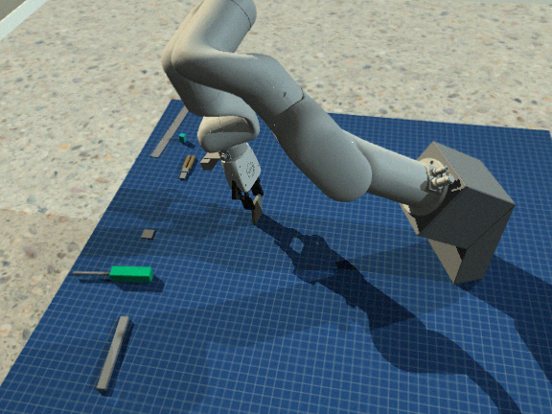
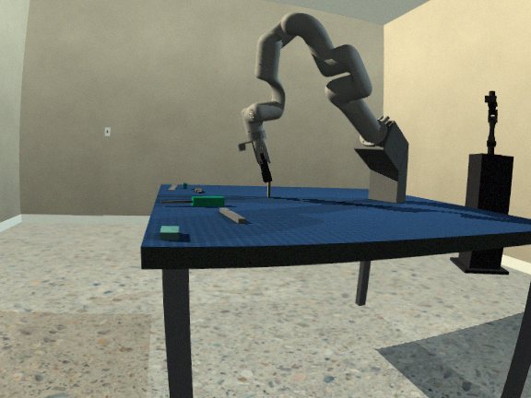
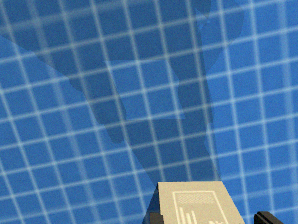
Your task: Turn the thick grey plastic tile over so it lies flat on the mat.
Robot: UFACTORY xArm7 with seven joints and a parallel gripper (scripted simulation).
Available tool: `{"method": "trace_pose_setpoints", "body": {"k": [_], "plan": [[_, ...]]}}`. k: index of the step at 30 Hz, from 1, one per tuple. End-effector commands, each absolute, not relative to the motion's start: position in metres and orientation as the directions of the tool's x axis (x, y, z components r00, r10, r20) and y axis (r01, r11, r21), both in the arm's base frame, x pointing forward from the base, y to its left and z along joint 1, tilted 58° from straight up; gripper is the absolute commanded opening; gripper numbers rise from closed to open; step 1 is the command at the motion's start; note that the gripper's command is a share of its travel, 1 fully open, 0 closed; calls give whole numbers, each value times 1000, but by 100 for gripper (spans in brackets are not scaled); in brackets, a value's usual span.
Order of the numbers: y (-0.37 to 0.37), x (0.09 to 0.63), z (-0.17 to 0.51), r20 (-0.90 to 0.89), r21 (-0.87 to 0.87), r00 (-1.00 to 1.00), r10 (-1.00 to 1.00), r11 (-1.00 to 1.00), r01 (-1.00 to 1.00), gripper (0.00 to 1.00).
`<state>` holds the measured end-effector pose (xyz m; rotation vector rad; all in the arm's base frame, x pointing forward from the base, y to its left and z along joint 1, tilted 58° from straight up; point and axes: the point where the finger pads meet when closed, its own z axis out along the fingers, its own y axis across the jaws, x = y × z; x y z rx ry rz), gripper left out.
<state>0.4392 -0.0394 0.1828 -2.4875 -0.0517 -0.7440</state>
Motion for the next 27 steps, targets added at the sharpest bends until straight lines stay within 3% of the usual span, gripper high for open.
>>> {"method": "trace_pose_setpoints", "body": {"k": [1, 27], "plan": [[-42, 444, 187, 534, -486, 836, -125, -855, 182, 57], [-43, 460, 196, 571, -486, 806, -153, -855, 182, 57]]}}
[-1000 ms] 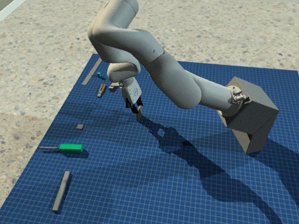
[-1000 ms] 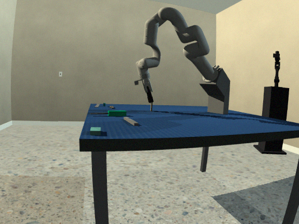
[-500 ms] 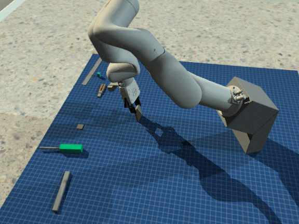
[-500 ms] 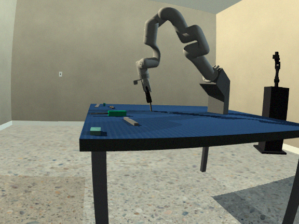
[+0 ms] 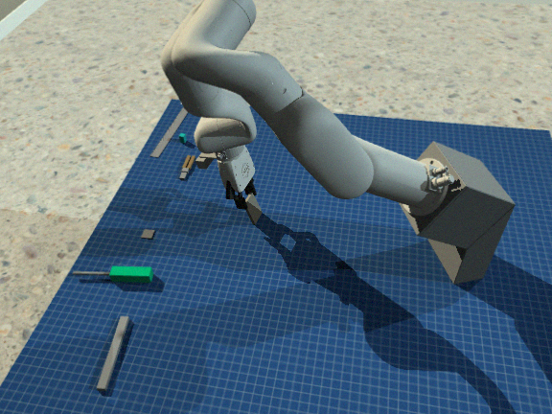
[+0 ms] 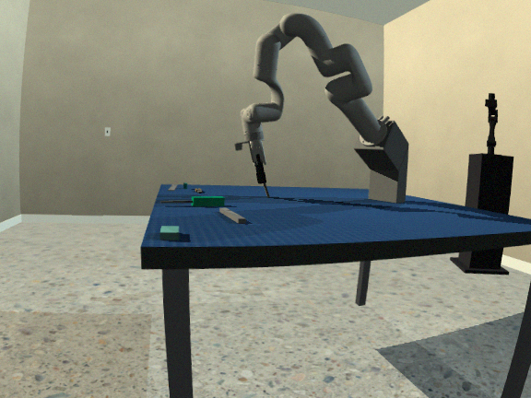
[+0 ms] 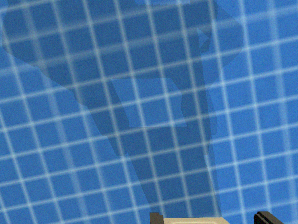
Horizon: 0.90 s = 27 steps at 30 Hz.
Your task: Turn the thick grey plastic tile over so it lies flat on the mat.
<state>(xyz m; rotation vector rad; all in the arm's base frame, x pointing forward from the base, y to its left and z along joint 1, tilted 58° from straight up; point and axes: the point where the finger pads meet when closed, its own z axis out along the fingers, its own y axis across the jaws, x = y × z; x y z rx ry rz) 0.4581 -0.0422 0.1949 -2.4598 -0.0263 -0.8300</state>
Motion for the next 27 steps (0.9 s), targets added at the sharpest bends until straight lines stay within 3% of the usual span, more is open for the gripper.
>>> {"method": "trace_pose_setpoints", "body": {"k": [1, 27], "plan": [[-43, 461, 196, 575, -486, 803, -155, -855, 182, 57], [-41, 483, 201, 619, -486, 762, -190, -855, 182, 57]]}}
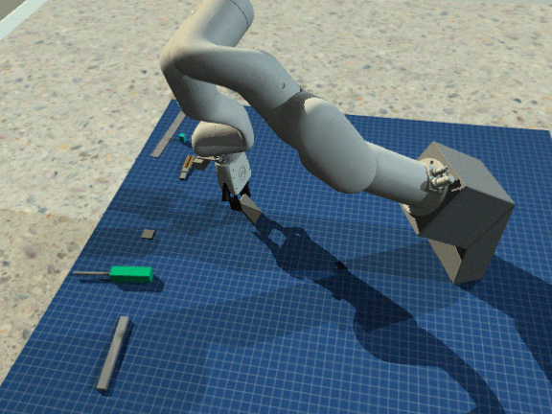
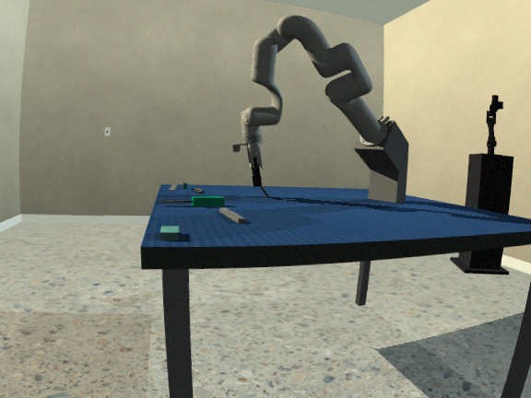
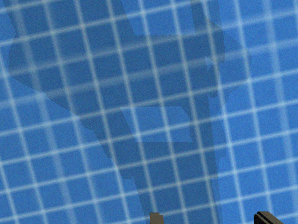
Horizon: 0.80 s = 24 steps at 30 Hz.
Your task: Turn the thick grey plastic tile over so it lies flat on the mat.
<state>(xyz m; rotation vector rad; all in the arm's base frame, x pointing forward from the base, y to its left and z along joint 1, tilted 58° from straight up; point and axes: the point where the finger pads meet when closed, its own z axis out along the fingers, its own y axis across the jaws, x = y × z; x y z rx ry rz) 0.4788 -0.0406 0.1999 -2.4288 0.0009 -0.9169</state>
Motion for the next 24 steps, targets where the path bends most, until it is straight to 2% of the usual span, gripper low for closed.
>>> {"method": "trace_pose_setpoints", "body": {"k": [1, 24], "plan": [[-41, 483, 201, 620, -486, 761, -190, -855, 182, 57], [-37, 500, 199, 653, -486, 726, -216, -855, 182, 57]]}}
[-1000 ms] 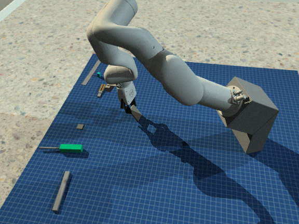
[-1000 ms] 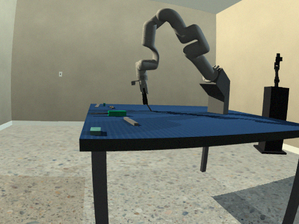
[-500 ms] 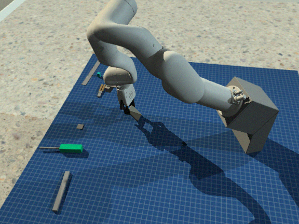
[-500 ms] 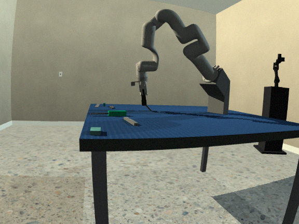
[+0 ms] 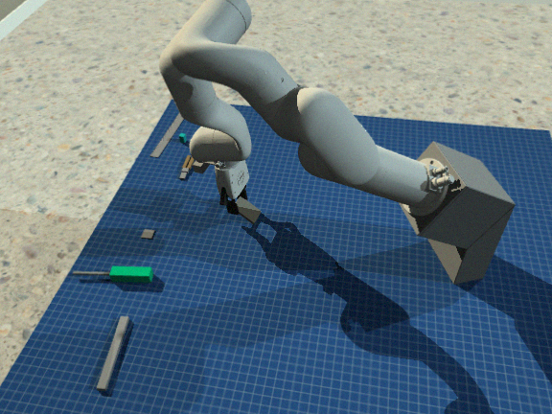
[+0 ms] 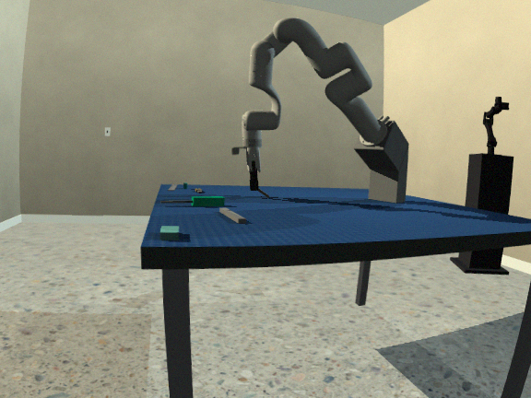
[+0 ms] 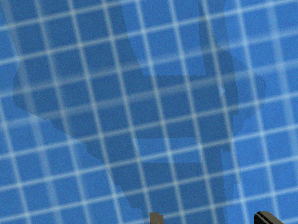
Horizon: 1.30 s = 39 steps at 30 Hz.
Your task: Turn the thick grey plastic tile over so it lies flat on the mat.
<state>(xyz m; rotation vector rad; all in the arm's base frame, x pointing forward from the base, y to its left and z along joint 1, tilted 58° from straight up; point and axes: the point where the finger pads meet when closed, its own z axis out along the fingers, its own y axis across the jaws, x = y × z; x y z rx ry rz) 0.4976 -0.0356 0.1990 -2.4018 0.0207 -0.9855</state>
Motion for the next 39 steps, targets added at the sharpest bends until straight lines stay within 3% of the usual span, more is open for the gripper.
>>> {"method": "trace_pose_setpoints", "body": {"k": [1, 38, 39], "plan": [[-36, 501, 199, 656, -486, 722, -219, -855, 183, 57], [-28, 523, 192, 695, -486, 674, -251, -855, 182, 57], [-28, 523, 192, 695, -486, 674, -251, -855, 182, 100]]}}
